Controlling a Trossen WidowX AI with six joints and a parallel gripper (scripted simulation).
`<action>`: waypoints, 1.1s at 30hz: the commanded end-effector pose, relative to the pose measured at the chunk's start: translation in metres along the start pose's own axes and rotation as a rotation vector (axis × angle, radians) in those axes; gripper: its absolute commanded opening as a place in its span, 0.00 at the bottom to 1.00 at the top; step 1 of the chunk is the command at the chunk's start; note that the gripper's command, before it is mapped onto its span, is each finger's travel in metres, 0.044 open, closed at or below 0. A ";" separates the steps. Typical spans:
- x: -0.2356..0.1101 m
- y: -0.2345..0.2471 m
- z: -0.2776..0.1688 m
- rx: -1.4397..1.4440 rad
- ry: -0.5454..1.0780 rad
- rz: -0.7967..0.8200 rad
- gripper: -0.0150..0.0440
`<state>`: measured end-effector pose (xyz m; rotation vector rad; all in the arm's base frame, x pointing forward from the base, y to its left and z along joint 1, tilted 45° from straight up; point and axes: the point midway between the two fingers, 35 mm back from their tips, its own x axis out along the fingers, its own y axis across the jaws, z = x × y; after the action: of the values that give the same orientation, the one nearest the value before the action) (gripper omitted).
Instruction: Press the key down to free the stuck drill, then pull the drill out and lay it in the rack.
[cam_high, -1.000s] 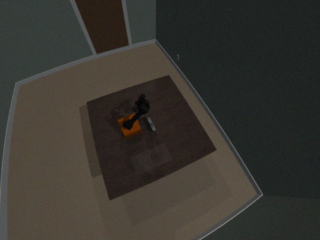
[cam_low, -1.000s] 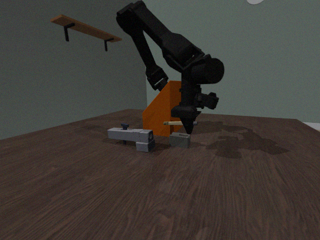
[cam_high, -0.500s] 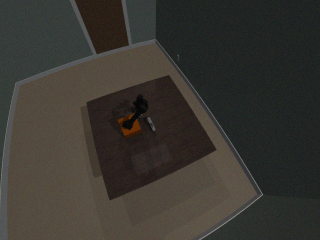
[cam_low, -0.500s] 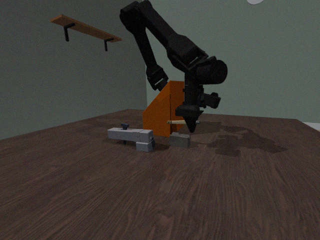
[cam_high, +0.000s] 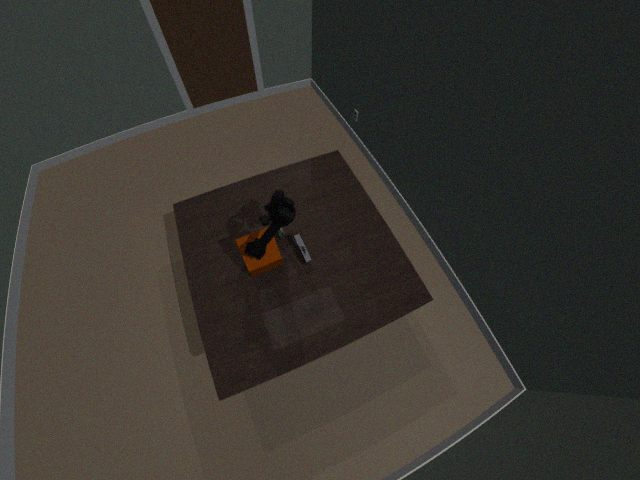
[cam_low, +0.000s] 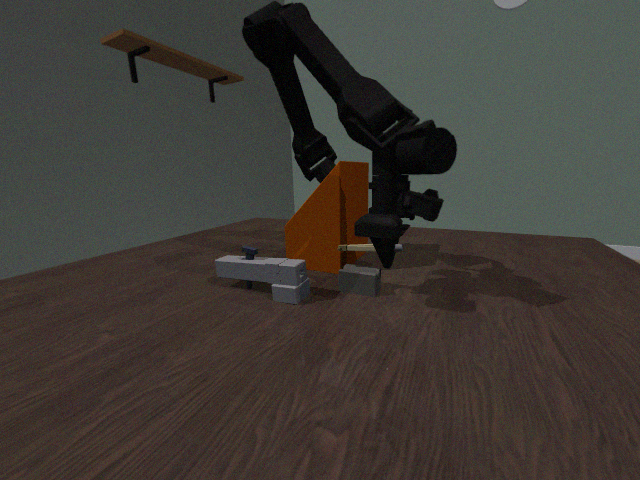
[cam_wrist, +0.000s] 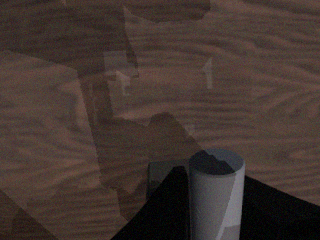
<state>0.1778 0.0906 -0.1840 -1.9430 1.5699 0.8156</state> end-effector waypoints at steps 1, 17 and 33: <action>0.009 0.001 -0.001 -0.008 0.011 0.005 0.25; 0.024 0.003 -0.003 -0.008 0.012 0.005 0.25; 0.040 0.001 -0.003 -0.008 0.013 0.005 0.25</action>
<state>0.1835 0.0662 -0.2077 -1.9459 1.5744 0.8133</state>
